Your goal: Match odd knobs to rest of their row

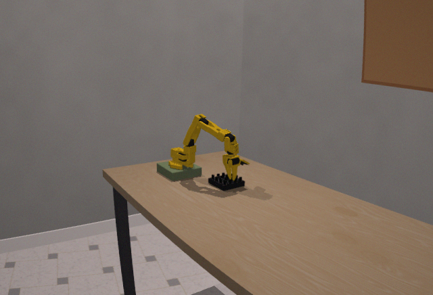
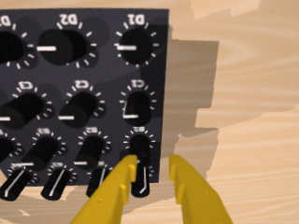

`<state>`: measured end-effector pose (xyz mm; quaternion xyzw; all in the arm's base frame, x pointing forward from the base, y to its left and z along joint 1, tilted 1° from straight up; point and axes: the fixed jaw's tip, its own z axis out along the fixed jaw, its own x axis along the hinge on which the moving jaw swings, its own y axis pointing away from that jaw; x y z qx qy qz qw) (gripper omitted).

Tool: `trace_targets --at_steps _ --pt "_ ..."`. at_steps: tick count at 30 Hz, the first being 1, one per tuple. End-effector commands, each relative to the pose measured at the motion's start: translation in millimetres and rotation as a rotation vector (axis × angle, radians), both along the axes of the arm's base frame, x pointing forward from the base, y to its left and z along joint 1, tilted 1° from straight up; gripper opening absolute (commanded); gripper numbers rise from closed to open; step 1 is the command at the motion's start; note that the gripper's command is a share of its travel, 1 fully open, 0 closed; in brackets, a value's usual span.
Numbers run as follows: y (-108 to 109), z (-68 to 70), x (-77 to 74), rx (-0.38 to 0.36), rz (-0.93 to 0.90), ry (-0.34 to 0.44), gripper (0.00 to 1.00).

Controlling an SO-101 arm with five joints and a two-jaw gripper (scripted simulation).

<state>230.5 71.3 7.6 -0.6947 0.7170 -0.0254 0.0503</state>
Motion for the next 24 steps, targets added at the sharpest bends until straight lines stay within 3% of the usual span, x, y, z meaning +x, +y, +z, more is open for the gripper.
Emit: trace_targets --at_steps 1,10,11,24 --pt "-4.4 -29.4 -16.4 -0.030 -0.001 0.096 0.10" --pt "-5.6 -34.6 -19.5 -0.030 -0.001 0.096 0.10" --pt "0.2 -3.2 1.1 0.009 0.000 -0.035 0.10" --pt "-5.6 -34.5 -19.5 -0.030 -0.001 0.096 0.10"
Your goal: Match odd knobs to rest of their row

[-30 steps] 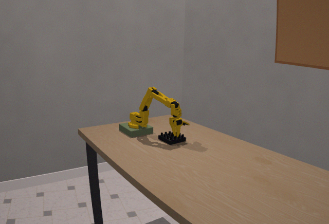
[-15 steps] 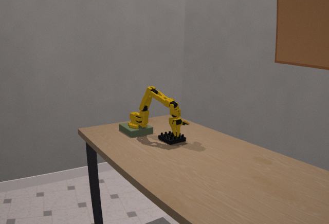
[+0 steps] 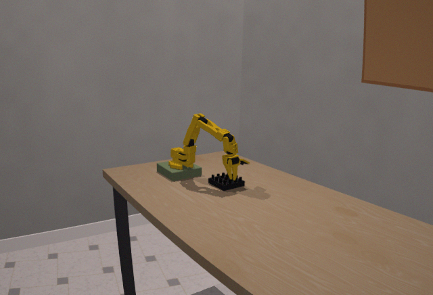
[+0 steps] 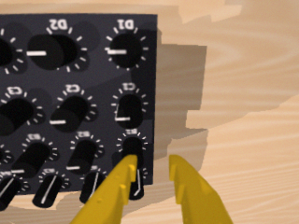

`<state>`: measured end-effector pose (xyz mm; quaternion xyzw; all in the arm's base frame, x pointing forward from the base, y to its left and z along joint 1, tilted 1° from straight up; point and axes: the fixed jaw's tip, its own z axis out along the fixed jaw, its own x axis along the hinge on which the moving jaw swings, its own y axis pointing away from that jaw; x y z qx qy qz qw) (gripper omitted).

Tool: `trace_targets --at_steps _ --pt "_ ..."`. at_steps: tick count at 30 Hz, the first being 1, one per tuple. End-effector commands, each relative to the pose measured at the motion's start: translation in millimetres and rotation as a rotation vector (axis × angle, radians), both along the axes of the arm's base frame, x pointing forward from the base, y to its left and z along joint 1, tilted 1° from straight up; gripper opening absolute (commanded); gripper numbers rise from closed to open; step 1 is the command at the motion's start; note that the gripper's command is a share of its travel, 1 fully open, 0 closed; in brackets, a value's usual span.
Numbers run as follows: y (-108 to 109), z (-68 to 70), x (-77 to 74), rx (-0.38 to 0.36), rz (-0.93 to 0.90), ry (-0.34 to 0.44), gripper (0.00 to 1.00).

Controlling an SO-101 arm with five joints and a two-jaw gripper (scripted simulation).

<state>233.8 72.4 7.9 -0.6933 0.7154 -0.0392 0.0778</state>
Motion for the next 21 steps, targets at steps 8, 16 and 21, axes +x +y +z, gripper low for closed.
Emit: trace_targets --at_steps 8,16,21 --pt "-2.3 -12.3 -6.2 -0.014 0.000 0.038 0.10" --pt "-10.4 -46.2 -32.1 -0.048 -0.001 0.152 0.10" --pt "-0.3 -4.2 0.2 0.011 0.000 -0.044 0.10"
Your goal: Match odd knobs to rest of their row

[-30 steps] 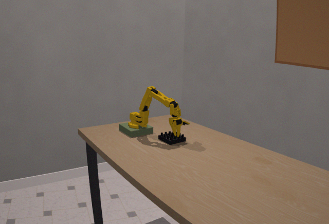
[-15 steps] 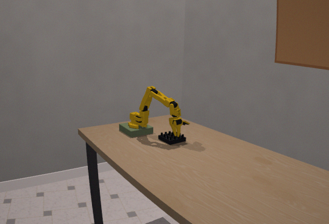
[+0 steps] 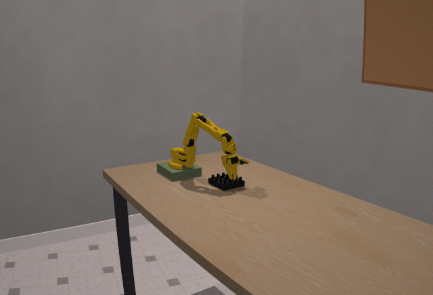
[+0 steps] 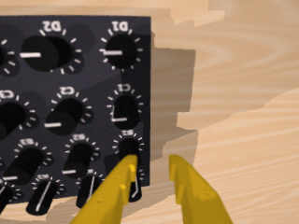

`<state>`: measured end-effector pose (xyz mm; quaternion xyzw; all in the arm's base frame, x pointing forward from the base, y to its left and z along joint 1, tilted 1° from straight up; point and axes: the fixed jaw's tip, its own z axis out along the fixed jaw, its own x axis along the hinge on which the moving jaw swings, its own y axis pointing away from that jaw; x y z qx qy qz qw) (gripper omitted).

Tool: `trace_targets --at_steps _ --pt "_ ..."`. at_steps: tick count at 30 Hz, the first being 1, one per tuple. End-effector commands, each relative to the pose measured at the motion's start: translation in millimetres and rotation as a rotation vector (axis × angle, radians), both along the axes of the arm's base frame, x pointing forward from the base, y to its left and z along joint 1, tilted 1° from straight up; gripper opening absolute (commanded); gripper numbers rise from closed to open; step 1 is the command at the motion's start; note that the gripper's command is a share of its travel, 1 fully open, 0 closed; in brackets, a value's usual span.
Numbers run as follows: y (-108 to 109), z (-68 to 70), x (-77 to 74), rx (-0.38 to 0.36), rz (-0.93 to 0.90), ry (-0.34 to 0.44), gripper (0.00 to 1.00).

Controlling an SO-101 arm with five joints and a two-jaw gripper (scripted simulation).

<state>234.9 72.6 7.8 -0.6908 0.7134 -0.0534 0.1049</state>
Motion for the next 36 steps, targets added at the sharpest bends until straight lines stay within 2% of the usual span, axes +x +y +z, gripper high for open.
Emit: trace_targets --at_steps 1,4,9,12,16,17,20,27,33,34,36 --pt "-0.6 -4.9 -1.5 -0.008 0.001 0.019 0.10" --pt "-2.4 -13.7 -7.1 -0.019 0.000 0.057 0.10" --pt "-8.4 -38.7 -26.3 -0.053 0.000 0.172 0.10" --pt "-10.6 -46.2 -33.2 -0.065 0.000 0.210 0.10" --pt "-10.8 -47.0 -34.0 -0.066 0.000 0.214 0.10" --pt "0.0 -2.4 0.5 -0.002 0.001 -0.001 0.10" --pt "-1.2 -8.1 -2.8 -0.010 0.000 0.025 0.10" --pt "-9.5 -42.0 -27.1 -0.058 0.000 0.187 0.10" --pt "-10.9 -47.0 -31.5 -0.066 0.000 0.214 0.10" --pt "0.1 -2.3 0.9 -0.001 0.001 -0.003 0.10" --pt "0.0 -2.7 0.7 -0.002 0.001 -0.001 0.09"
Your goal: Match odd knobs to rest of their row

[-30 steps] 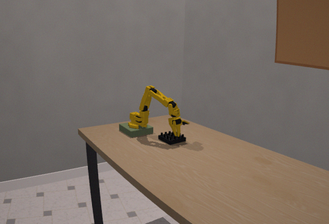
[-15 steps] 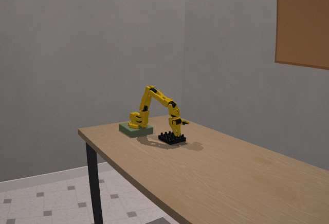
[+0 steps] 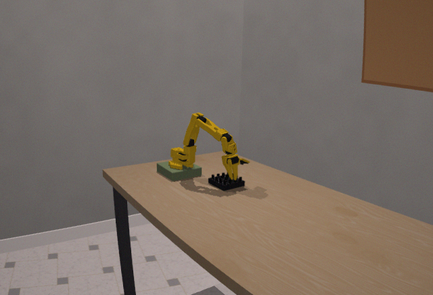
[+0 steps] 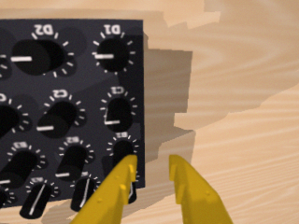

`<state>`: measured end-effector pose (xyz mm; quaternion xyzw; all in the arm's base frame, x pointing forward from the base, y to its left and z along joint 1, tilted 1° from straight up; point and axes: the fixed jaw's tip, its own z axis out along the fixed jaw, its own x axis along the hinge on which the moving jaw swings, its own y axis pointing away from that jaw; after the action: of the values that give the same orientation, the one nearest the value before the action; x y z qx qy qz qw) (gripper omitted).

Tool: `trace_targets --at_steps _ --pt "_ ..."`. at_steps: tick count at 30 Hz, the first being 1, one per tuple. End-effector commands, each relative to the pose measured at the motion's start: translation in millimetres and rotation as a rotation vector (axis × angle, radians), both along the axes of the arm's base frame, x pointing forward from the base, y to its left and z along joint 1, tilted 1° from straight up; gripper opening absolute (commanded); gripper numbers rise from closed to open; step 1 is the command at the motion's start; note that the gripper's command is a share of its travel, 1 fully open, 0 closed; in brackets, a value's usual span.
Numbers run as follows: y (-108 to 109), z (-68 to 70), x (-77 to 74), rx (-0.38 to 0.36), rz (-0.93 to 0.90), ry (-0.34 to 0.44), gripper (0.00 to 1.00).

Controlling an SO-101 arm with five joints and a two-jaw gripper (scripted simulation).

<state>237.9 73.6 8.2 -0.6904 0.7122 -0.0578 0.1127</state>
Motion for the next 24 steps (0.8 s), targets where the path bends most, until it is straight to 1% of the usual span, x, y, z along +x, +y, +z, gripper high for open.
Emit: trace_targets --at_steps 1,6,12,14,19,24 --pt "-1.1 -3.6 -2.6 -0.007 -0.001 0.019 0.09" --pt "-2.5 -10.5 -6.7 -0.016 -0.001 0.050 0.08" --pt "-6.1 -26.0 -17.0 -0.038 -0.001 0.123 0.05" --pt "-6.1 -26.0 -17.0 -0.038 -0.001 0.123 0.05" --pt "-9.4 -38.7 -26.9 -0.057 -0.001 0.186 0.03" --pt "-11.5 -45.9 -33.2 -0.068 -0.001 0.224 0.01"
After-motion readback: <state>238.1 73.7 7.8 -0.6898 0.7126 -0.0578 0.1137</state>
